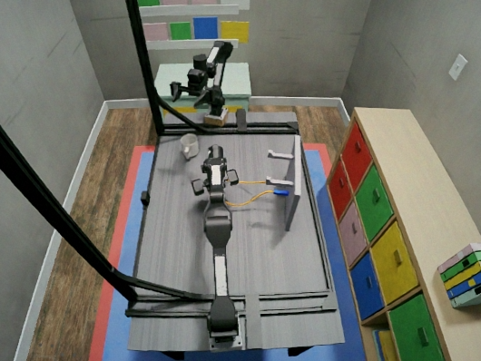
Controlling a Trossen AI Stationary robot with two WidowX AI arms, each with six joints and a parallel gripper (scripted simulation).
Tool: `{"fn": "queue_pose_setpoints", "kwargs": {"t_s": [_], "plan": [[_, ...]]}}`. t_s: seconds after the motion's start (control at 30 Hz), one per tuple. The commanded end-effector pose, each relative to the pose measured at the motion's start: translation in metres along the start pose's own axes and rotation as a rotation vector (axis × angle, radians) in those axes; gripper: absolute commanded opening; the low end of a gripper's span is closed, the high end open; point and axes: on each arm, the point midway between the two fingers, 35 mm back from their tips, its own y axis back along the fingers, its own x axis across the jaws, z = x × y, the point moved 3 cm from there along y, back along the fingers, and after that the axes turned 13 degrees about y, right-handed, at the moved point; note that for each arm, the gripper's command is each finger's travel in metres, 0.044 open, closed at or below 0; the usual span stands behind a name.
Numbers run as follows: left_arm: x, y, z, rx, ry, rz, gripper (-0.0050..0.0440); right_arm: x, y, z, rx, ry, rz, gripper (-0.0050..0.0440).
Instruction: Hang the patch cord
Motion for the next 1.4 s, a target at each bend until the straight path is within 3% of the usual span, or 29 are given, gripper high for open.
{"fn": "queue_pose_setpoints", "kwargs": {"t_s": [0.0, 0.7, 1.37], "plan": [[-0.002, 0.001, 0.007, -0.02, 0.001, -0.003, 0.044, -0.008, 0.041, 0.019, -0.072, 0.002, -0.037, 0.002], [-0.002, 0.001, 0.007, -0.02, 0.001, -0.003, 0.044, -0.008, 0.07, 0.025, -0.092, 0.002, -0.044, 0.002], [-0.002, 0.001, 0.007, -0.02, 0.001, -0.003, 0.044, -0.008, 0.078, 0.026, -0.098, 0.002, -0.046, 0.002]]}}
